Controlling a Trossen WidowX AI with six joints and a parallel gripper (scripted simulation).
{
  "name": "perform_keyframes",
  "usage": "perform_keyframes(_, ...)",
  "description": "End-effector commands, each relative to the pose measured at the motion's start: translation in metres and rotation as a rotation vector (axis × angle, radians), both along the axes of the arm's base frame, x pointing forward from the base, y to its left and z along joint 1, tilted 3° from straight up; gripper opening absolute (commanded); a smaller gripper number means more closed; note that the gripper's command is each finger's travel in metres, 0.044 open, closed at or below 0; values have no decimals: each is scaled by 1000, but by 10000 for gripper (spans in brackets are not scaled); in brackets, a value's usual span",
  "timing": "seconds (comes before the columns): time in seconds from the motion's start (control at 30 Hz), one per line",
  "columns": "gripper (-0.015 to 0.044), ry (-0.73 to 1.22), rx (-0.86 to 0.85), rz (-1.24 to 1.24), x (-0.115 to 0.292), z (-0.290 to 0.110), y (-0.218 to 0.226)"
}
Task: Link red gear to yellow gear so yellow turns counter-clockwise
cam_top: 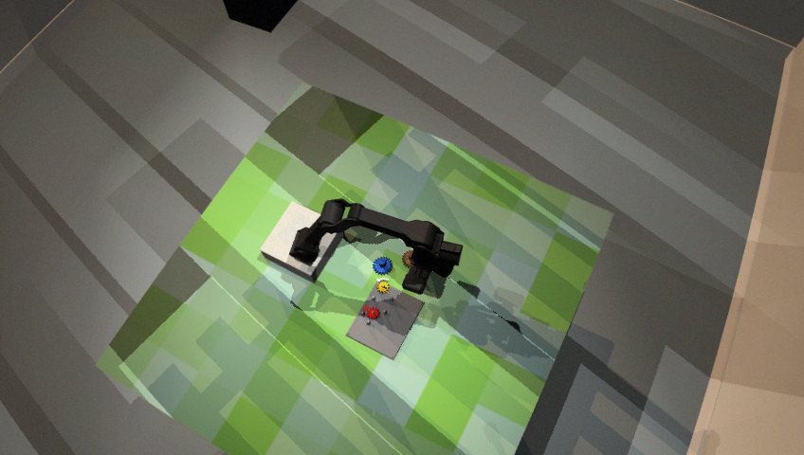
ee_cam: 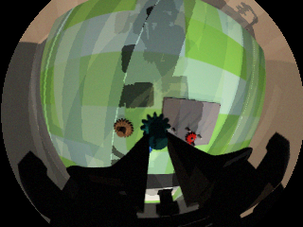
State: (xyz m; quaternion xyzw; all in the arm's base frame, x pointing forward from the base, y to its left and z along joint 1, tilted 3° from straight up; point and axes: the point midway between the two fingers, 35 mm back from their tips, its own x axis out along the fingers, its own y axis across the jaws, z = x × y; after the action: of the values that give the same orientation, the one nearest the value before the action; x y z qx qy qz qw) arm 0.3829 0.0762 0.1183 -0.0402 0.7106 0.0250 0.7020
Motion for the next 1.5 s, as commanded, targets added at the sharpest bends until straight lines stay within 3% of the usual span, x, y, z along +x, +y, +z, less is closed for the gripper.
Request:
perform_keyframes(0.0, 0, -4, 2, 1, -2, -3, -8)
perform_keyframes(1.47, 0, -2, -4, 1, -31, -42, -77)
